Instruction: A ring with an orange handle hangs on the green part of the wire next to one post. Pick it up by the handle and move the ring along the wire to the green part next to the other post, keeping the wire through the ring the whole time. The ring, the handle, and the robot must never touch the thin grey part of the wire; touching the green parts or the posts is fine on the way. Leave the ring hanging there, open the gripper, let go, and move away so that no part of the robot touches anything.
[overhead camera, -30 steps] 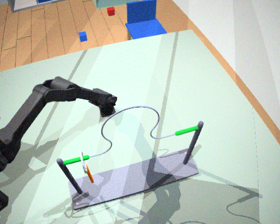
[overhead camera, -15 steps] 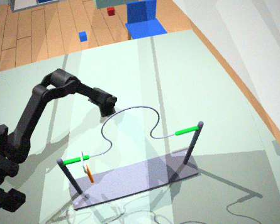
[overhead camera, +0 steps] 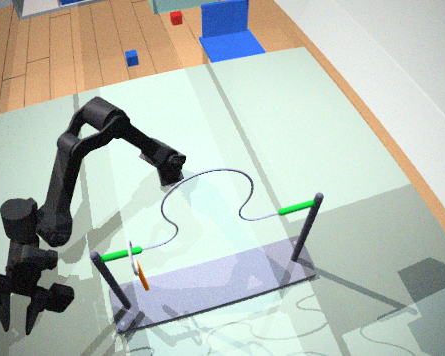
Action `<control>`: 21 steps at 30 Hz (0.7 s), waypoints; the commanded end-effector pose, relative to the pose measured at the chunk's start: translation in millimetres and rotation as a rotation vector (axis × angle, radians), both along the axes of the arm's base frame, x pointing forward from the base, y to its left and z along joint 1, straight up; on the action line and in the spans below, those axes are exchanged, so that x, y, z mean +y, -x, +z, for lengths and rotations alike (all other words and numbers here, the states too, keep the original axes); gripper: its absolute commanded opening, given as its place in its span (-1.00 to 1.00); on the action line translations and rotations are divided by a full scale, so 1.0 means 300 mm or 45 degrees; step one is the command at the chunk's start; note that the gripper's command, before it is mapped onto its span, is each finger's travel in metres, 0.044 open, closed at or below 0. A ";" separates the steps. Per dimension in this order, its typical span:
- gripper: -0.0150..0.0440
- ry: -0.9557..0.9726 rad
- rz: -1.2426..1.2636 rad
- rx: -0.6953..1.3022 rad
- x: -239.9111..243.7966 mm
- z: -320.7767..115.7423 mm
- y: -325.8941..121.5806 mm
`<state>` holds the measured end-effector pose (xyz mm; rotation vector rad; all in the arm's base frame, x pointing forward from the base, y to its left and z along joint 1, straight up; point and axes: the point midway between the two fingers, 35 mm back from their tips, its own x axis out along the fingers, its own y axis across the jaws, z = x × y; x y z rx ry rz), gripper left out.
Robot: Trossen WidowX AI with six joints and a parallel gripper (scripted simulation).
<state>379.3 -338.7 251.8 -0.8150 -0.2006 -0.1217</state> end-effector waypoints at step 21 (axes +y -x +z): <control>0.05 -0.500 0.061 0.285 0.359 -0.465 0.347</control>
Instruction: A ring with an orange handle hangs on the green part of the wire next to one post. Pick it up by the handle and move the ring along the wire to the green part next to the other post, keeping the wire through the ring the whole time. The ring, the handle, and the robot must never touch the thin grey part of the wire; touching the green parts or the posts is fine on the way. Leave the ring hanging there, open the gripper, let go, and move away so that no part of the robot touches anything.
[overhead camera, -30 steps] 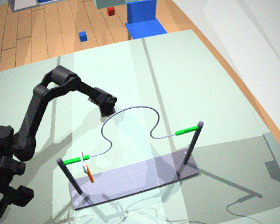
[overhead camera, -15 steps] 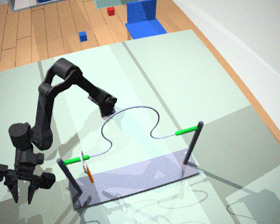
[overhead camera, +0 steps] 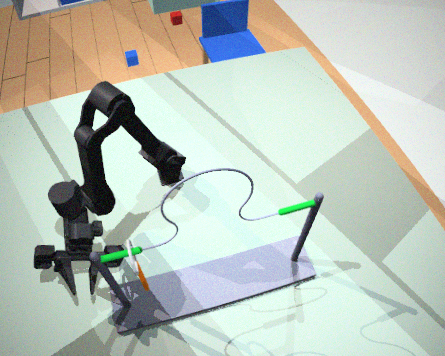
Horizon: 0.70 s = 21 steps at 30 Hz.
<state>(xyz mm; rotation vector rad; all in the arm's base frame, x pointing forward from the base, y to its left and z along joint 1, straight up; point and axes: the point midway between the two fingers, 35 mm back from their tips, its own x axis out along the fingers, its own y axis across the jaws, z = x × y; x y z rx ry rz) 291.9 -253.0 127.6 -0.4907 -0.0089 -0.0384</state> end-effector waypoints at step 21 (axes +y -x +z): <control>0.05 -0.409 0.075 0.153 0.412 -0.181 0.266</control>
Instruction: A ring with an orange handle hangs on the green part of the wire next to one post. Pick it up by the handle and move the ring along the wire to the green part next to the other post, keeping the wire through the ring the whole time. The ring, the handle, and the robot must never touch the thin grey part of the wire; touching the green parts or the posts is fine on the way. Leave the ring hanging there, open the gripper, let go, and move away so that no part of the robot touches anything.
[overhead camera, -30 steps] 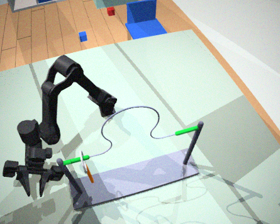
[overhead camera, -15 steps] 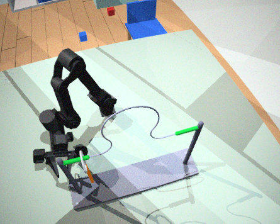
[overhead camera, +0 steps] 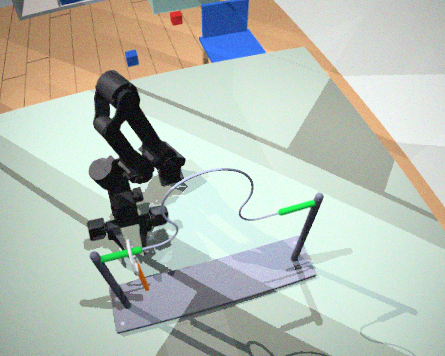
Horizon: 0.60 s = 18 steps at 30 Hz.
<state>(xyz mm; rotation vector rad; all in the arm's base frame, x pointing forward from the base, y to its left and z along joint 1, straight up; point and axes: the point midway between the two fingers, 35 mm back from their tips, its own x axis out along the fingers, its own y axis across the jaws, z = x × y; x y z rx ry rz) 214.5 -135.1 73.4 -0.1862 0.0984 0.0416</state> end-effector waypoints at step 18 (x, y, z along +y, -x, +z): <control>0.05 -0.219 -0.098 -0.032 0.022 0.156 -0.158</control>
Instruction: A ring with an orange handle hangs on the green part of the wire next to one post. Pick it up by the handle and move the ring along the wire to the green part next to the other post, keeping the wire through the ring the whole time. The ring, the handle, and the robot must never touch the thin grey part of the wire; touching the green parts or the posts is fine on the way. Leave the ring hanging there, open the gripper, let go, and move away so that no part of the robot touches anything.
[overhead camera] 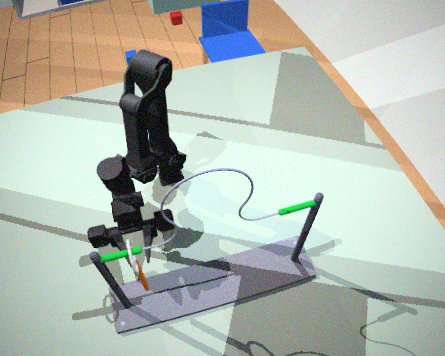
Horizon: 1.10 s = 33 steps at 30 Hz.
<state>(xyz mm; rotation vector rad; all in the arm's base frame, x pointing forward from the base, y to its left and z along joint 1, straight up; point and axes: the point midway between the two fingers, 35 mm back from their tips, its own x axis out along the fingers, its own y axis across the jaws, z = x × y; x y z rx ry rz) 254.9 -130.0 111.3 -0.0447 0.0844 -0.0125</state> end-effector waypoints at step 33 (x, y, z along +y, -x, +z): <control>0.05 -0.041 -0.022 -0.014 -0.009 0.028 -0.159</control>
